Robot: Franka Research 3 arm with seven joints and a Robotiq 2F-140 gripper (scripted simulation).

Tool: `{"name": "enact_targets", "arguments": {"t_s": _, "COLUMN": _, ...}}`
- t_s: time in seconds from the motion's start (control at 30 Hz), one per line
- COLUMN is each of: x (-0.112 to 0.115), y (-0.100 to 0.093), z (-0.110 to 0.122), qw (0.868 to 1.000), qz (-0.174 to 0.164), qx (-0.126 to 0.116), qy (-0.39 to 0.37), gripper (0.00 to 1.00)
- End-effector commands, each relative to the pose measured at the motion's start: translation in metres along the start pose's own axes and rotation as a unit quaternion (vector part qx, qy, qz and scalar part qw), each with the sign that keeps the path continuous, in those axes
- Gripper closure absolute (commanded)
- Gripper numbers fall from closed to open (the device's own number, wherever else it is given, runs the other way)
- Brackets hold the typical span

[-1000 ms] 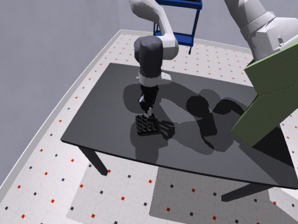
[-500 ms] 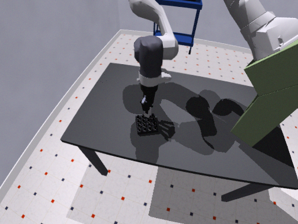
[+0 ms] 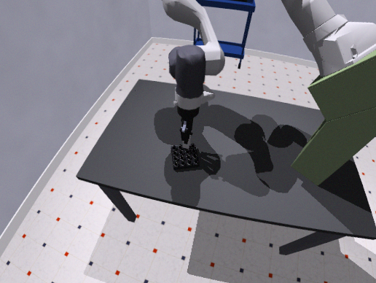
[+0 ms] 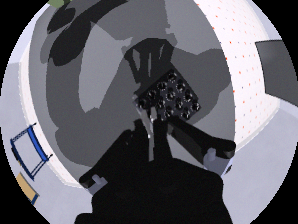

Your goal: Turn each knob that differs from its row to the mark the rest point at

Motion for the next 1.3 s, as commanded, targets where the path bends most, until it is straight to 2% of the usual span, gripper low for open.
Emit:
{"name": "enact_targets", "arguments": {"t_s": 0.0, "x": 0.0013, "y": 0.0008, "z": -0.0010, "qw": 0.998, "qz": 0.006, "qx": 0.000, "qy": -0.061, "gripper": 0.95}}
{"name": "enact_targets", "arguments": {"t_s": 0.77, "x": 0.0013, "y": 0.0008, "z": -0.0010, "qw": 0.997, "qz": 0.006, "qx": 0.000, "qy": -0.071, "gripper": 0.95}}
{"name": "enact_targets", "arguments": {"t_s": 0.8, "x": 0.0013, "y": 0.0008, "z": -0.0010, "qw": 0.997, "qz": 0.006, "qx": 0.000, "qy": -0.071, "gripper": 0.88}}
{"name": "enact_targets", "arguments": {"t_s": 1.27, "x": 0.0013, "y": 0.0008, "z": -0.0010, "qw": 0.997, "qz": 0.006, "qx": 0.000, "qy": -0.071, "gripper": 0.88}}
Point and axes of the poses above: the point where the finger pads meet when closed, its own y axis out along the fingers, its own z axis across the jaws, x = y × z, the point moved 6 cm from there along -y, back along the fingers, and after that the axes turned 10 degrees about -y, right-handed, at the moved point
